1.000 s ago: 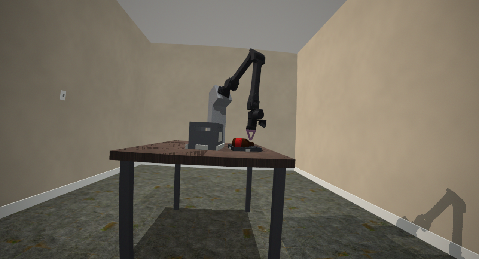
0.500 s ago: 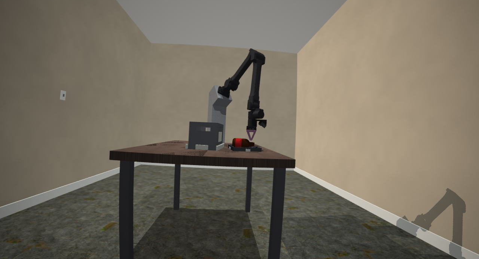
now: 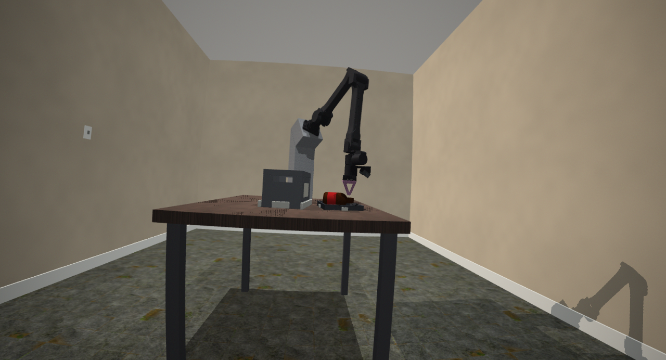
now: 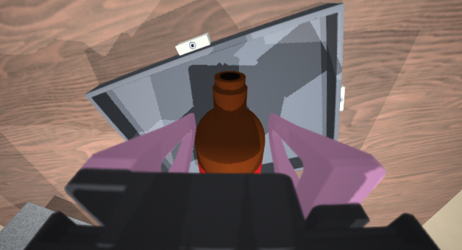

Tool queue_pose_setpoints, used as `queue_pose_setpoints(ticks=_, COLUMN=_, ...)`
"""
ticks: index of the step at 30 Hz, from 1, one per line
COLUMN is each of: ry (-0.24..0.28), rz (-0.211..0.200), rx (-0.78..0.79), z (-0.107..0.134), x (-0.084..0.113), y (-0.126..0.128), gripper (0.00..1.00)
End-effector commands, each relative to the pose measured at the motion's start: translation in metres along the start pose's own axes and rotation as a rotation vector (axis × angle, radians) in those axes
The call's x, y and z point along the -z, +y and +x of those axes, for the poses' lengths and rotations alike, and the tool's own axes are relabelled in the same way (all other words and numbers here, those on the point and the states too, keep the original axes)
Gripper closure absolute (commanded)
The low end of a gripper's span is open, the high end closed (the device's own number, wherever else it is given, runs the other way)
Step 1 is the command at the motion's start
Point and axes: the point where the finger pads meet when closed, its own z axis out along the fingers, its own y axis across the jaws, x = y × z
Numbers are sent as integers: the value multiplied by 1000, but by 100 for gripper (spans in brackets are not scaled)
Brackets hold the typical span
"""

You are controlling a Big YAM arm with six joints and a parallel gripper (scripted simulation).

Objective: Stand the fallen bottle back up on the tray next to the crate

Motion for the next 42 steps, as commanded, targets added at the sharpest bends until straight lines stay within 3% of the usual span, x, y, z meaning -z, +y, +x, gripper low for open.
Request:
queue_pose_setpoints(ticks=1, ry=-1, rz=-8, rx=-9, z=-5, x=-2, y=3, gripper=39)
queue_pose_setpoints(ticks=42, ry=-3, rz=-5, rx=-8, z=-1, x=-2, y=8, gripper=39)
